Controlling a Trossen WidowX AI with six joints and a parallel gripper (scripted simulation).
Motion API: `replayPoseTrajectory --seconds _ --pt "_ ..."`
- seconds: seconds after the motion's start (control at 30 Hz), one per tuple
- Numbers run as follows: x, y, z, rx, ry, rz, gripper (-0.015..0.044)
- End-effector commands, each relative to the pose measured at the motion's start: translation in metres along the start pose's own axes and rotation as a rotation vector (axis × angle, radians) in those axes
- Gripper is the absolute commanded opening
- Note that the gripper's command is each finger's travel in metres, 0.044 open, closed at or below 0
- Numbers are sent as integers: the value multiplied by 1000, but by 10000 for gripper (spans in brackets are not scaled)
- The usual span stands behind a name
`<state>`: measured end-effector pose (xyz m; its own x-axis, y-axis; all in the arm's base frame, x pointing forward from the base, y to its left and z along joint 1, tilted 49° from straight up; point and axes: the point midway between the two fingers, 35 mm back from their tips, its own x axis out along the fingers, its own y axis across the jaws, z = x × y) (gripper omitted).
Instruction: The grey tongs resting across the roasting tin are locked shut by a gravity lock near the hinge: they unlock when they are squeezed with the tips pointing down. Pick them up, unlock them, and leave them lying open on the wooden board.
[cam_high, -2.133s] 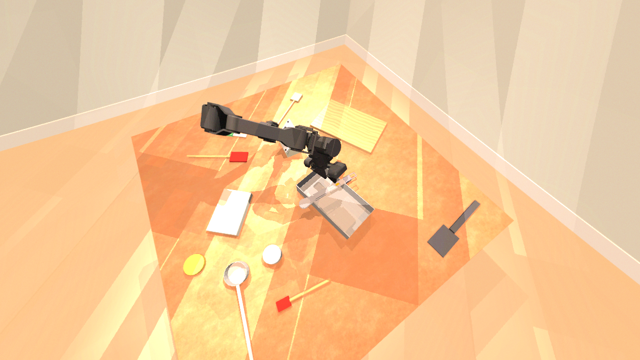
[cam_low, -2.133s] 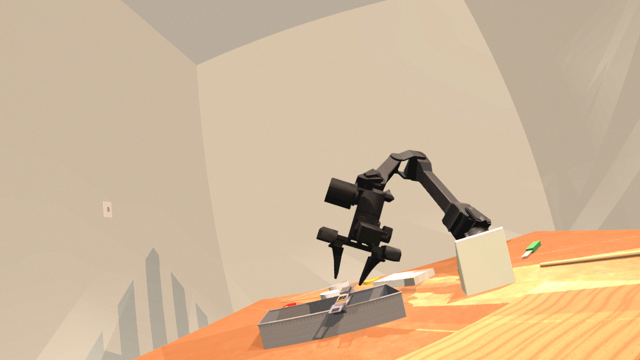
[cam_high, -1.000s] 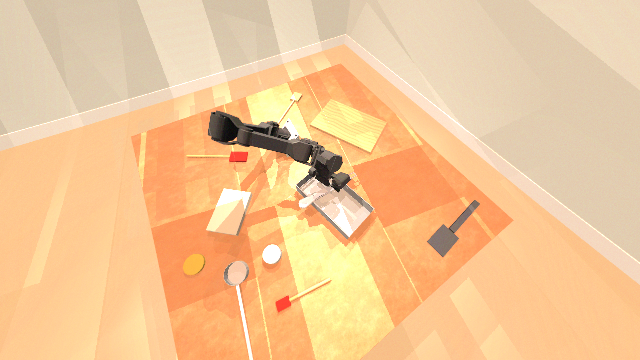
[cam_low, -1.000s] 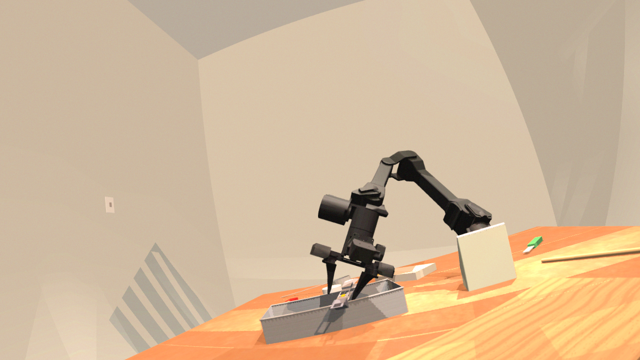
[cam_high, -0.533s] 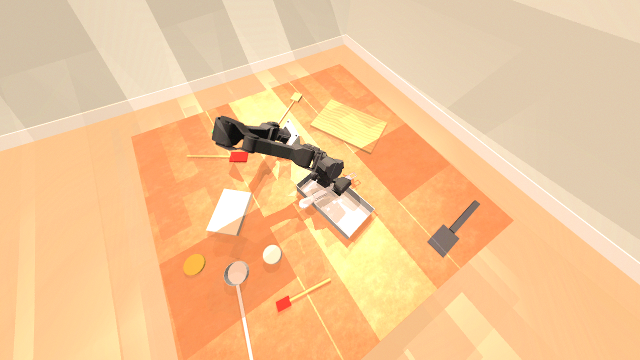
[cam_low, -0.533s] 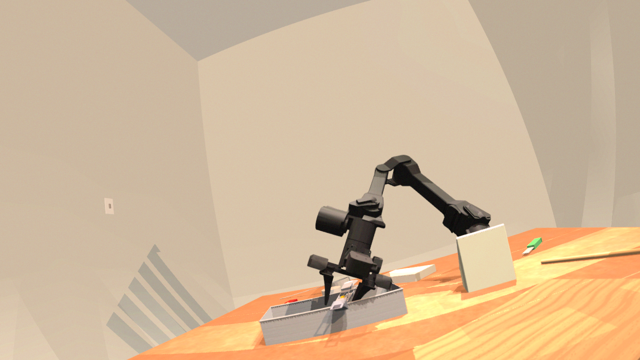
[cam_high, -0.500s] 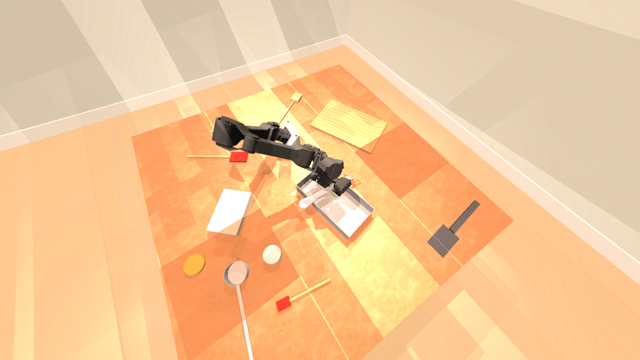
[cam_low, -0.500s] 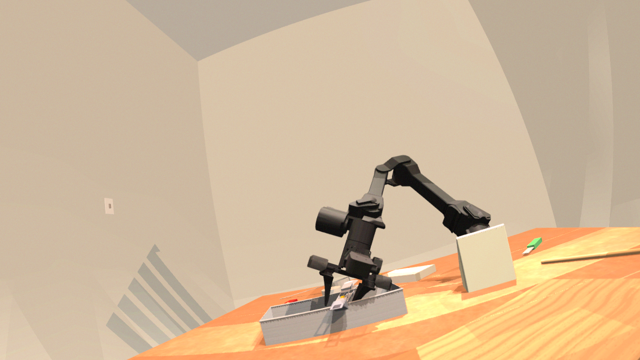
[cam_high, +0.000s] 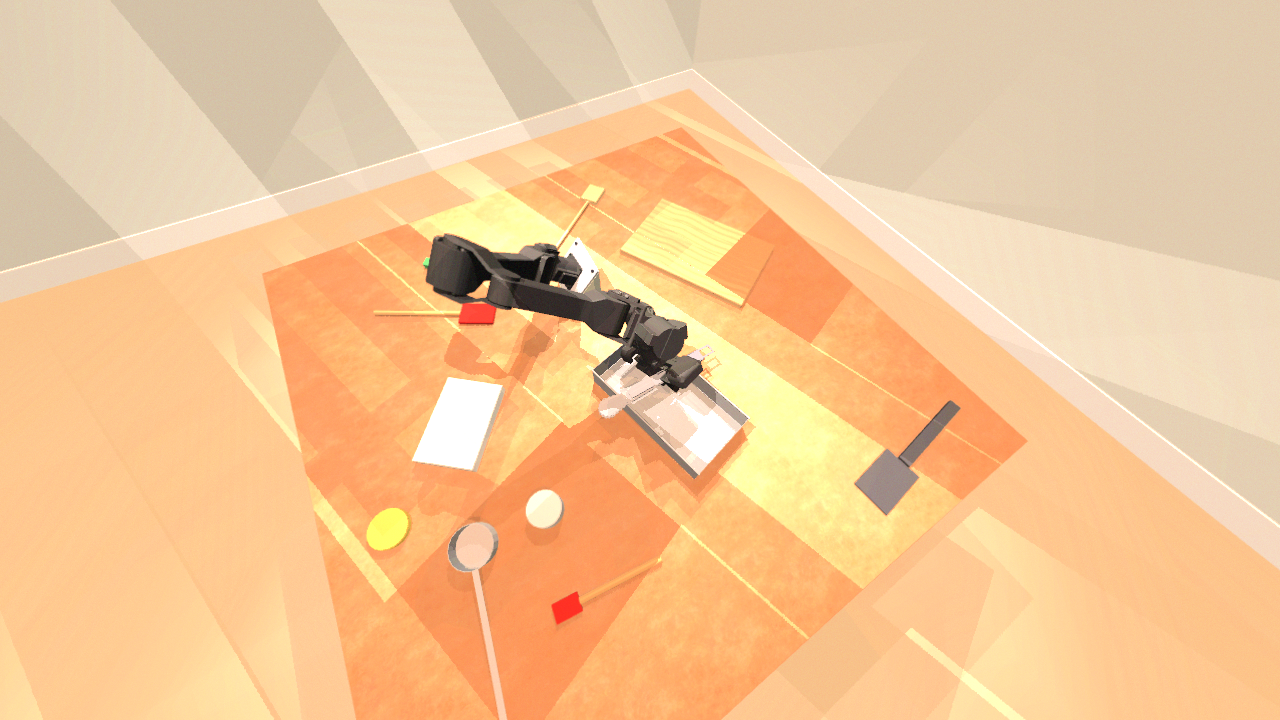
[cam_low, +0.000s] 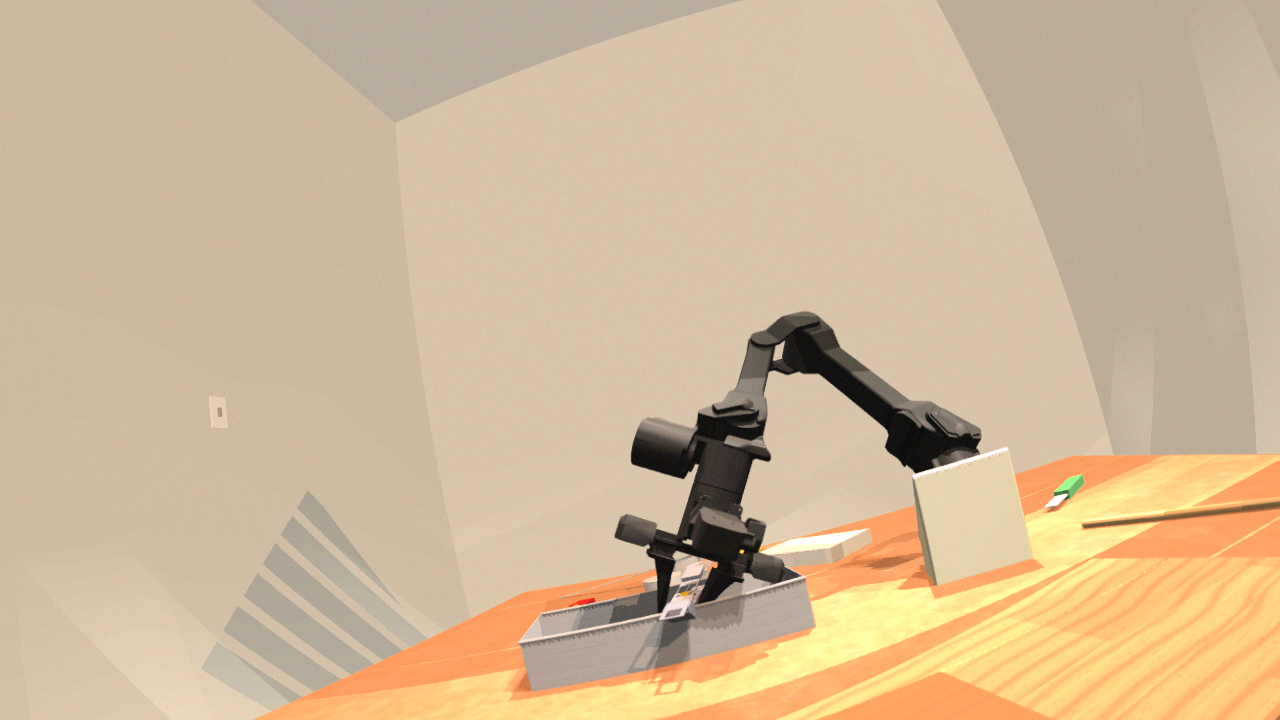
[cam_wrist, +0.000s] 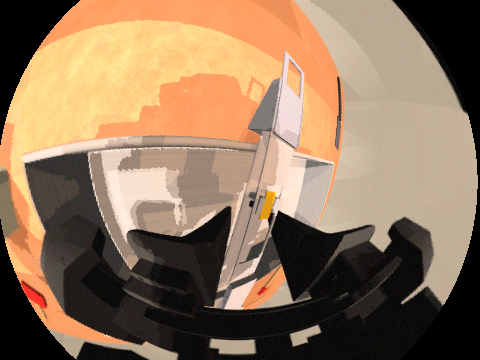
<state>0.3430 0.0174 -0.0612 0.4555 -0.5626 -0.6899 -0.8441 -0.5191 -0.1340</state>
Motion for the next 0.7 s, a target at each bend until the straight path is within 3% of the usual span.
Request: replayPoseTrajectory --seconds 0.0,0.47,0.67 --pt "0 0 0 1 0 -1 135" --pt "0 0 0 1 0 -1 41" --pt "-2 -2 0 1 0 -1 -116"
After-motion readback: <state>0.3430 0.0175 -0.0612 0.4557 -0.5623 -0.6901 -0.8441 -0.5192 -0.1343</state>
